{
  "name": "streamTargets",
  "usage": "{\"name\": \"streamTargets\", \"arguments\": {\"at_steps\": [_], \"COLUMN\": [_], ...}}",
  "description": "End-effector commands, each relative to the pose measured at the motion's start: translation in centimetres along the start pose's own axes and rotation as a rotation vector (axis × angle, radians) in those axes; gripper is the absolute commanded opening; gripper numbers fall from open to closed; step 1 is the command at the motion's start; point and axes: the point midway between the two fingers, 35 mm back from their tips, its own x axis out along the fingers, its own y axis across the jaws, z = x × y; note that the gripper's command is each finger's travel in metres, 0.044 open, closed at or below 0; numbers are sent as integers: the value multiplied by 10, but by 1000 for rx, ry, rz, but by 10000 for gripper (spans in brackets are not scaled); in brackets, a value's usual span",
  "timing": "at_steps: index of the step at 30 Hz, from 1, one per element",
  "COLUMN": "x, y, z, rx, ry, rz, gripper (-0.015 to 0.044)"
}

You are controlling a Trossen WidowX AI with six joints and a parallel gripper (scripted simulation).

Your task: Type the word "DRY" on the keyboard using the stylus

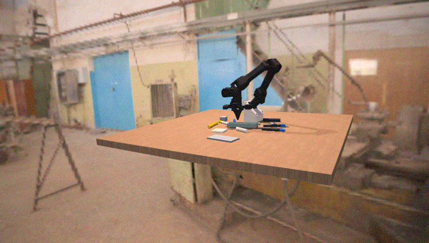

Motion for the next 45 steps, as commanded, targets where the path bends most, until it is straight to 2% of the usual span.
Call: {"name": "streamTargets", "arguments": {"at_steps": [1,7,16,28,30,34,43,45], "x": [1,1,1,1,-8,-56,-53,-54], "y": [2,4,75,75,74,74,73,73], "z": [-4,-3,-4,-4,-3,-3,-1,0], "rx": [-4,-4,-3,-3,-2,-2,2,0], "ry": [3,3,3,3,3,4,-10,-11], "rz": [-4,-4,0,0,-3,-3,-3,-4], "gripper": [0,0,0,0,0,0,0,53]}}
